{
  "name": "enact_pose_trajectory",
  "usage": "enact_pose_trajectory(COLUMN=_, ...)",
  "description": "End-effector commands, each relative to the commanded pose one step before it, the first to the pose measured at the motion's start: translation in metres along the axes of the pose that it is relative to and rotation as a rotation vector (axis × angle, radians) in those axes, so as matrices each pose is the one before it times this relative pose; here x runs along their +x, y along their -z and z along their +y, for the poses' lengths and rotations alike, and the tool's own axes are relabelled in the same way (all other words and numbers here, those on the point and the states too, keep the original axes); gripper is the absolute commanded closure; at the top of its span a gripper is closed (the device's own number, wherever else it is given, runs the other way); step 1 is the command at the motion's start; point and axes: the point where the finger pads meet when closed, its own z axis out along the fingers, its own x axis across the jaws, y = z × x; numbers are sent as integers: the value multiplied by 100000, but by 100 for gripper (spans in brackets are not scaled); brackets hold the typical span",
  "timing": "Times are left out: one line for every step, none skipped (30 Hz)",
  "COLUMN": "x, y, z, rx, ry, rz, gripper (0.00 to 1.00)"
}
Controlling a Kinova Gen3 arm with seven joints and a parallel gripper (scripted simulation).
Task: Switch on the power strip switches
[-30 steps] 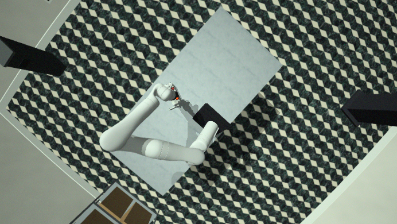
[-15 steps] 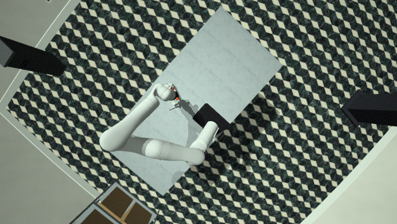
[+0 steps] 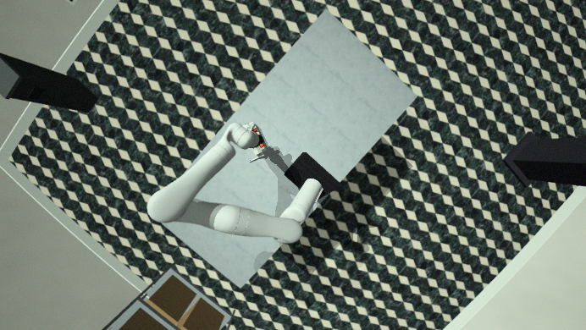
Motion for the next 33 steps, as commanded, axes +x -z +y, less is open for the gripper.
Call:
enact_pose_trajectory(x=27, y=-52, z=-21, rx=61, ry=-43, rz=14, gripper=100)
enact_pose_trajectory(x=0, y=-41, z=0, rx=0, ry=0, rz=0, gripper=100)
enact_pose_trajectory(x=0, y=-41, z=0, rx=0, ry=0, rz=0, gripper=100)
enact_pose_trajectory(x=0, y=-41, z=0, rx=0, ry=0, rz=0, gripper=100)
enact_pose_trajectory(x=0, y=-41, z=0, rx=0, ry=0, rz=0, gripper=100)
enact_pose_trajectory(x=0, y=-40, z=0, rx=0, ry=0, rz=0, gripper=100)
enact_pose_trajectory(x=0, y=-38, z=0, rx=0, ry=0, rz=0, gripper=100)
enact_pose_trajectory(x=0, y=0, z=0, rx=0, ry=0, rz=0, gripper=100)
enact_pose_trajectory(x=0, y=0, z=0, rx=0, ry=0, rz=0, gripper=100)
enact_pose_trajectory(x=0, y=-36, z=0, rx=0, ry=0, rz=0, gripper=100)
enact_pose_trajectory(x=0, y=-34, z=0, rx=0, ry=0, rz=0, gripper=100)
enact_pose_trajectory(x=0, y=-31, z=0, rx=0, ry=0, rz=0, gripper=100)
enact_pose_trajectory(x=0, y=-28, z=0, rx=0, ry=0, rz=0, gripper=100)
enact_pose_trajectory(x=0, y=-25, z=0, rx=0, ry=0, rz=0, gripper=100)
enact_pose_trajectory(x=0, y=-22, z=0, rx=0, ry=0, rz=0, gripper=100)
enact_pose_trajectory(x=0, y=-18, z=0, rx=0, ry=0, rz=0, gripper=100)
enact_pose_trajectory(x=0, y=-15, z=0, rx=0, ry=0, rz=0, gripper=100)
enact_pose_trajectory(x=0, y=-11, z=0, rx=0, ry=0, rz=0, gripper=100)
enact_pose_trajectory(x=0, y=-8, z=0, rx=0, ry=0, rz=0, gripper=100)
enact_pose_trajectory(x=0, y=-5, z=0, rx=0, ry=0, rz=0, gripper=100)
enact_pose_trajectory(x=0, y=-3, z=0, rx=0, ry=0, rz=0, gripper=100)
enact_pose_trajectory(x=0, y=-1, z=0, rx=0, ry=0, rz=0, gripper=100)
enact_pose_trajectory(x=0, y=0, z=0, rx=0, ry=0, rz=0, gripper=100)
enact_pose_trajectory(x=0, y=0, z=0, rx=0, ry=0, rz=0, gripper=100)
enact_pose_trajectory(x=0, y=0, z=0, rx=0, ry=0, rz=0, gripper=100)
enact_pose_trajectory(x=0, y=0, z=0, rx=0, ry=0, rz=0, gripper=100)
enact_pose_trajectory(x=0, y=0, z=0, rx=0, ry=0, rz=0, gripper=100)
enact_pose_trajectory(x=0, y=0, z=0, rx=0, ry=0, rz=0, gripper=100)
enact_pose_trajectory(x=0, y=0, z=0, rx=0, ry=0, rz=0, gripper=100)
enact_pose_trajectory(x=0, y=0, z=0, rx=0, ry=0, rz=0, gripper=100)
enact_pose_trajectory(x=0, y=0, z=0, rx=0, ry=0, rz=0, gripper=100)
enact_pose_trajectory(x=0, y=0, z=0, rx=0, ry=0, rz=0, gripper=100)
enact_pose_trajectory(x=0, y=0, z=0, rx=0, ry=0, rz=0, gripper=100)
